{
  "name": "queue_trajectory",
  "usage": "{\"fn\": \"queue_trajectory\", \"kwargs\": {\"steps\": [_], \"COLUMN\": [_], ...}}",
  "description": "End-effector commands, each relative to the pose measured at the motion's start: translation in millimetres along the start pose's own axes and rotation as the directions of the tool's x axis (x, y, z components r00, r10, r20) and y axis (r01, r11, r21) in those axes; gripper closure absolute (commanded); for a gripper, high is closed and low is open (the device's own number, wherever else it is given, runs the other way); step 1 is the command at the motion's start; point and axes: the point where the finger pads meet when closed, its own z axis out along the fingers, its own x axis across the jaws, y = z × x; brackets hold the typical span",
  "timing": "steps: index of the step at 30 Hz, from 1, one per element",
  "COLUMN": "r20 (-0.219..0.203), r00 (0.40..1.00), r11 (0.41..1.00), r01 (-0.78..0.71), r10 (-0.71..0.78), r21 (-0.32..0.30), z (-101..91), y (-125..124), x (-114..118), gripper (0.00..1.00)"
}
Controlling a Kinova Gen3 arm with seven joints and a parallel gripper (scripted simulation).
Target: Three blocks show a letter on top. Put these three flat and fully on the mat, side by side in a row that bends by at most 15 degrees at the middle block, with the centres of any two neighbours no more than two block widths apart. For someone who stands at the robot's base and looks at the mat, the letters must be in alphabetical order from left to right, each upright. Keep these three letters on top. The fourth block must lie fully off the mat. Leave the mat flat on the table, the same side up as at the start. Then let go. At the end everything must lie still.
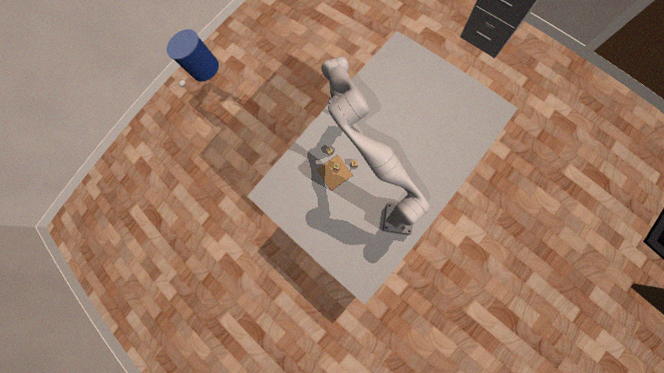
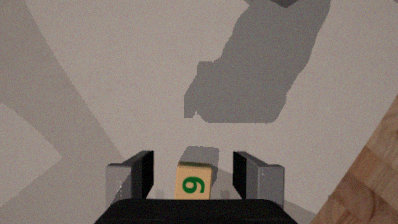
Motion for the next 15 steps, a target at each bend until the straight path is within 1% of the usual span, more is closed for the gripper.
{"fn": "queue_trajectory", "kwargs": {"steps": [1,2,3,12,13,15], "r20": [0.001,0.001,0.001,0.001,0.001,0.001], "r00": [1.000,1.000,1.000,1.000,1.000,1.000], "r11": [1.000,1.000,1.000,1.000,1.000,1.000], "r01": [-0.002,-0.002,-0.001,-0.001,0.000,0.000], "r10": [0.002,0.002,0.001,0.001,0.000,0.000], "r21": [-0.001,-0.001,-0.001,-0.001,-0.001,-0.001], "z": [0.6,0.6,0.5,0.5,0.5,0.5], "y": [1.9,1.9,9.0,9.0,15.5,15.5], "x": [-1.0,-1.0,-0.1,-0.1,0.6,0.6], "gripper": [0.00,0.00,0.00,0.00,0.00,0.00]}}
